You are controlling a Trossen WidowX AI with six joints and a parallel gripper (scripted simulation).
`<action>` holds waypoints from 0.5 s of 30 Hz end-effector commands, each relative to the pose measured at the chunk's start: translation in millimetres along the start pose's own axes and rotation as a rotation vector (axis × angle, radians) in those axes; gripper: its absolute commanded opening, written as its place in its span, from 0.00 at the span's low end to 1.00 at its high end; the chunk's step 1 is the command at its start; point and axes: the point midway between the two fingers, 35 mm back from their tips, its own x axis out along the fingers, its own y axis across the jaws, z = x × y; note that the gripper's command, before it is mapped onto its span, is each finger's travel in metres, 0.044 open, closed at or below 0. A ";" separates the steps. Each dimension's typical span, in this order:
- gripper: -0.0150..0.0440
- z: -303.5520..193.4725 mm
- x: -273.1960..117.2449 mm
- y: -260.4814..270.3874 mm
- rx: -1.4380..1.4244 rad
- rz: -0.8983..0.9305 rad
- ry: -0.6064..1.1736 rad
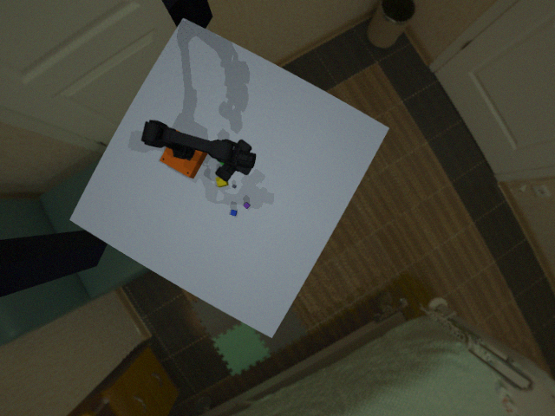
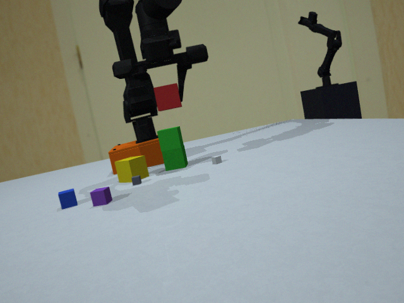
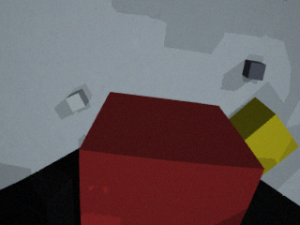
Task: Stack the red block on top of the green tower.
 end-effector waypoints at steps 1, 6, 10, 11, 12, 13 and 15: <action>0.25 -16.8 1.3 -2.3 0.000 -0.001 0.000; 0.25 -38.4 4.1 -6.5 0.000 -0.001 0.002; 0.25 -55.3 7.6 -10.3 0.000 -0.002 0.003; 0.25 -59.5 8.6 -11.3 0.000 -0.002 0.003; 0.25 -63.6 9.7 -12.3 0.000 -0.002 0.004; 0.25 -67.7 10.9 -13.4 0.000 -0.002 0.004; 0.25 -75.8 13.4 -15.5 0.000 -0.002 0.005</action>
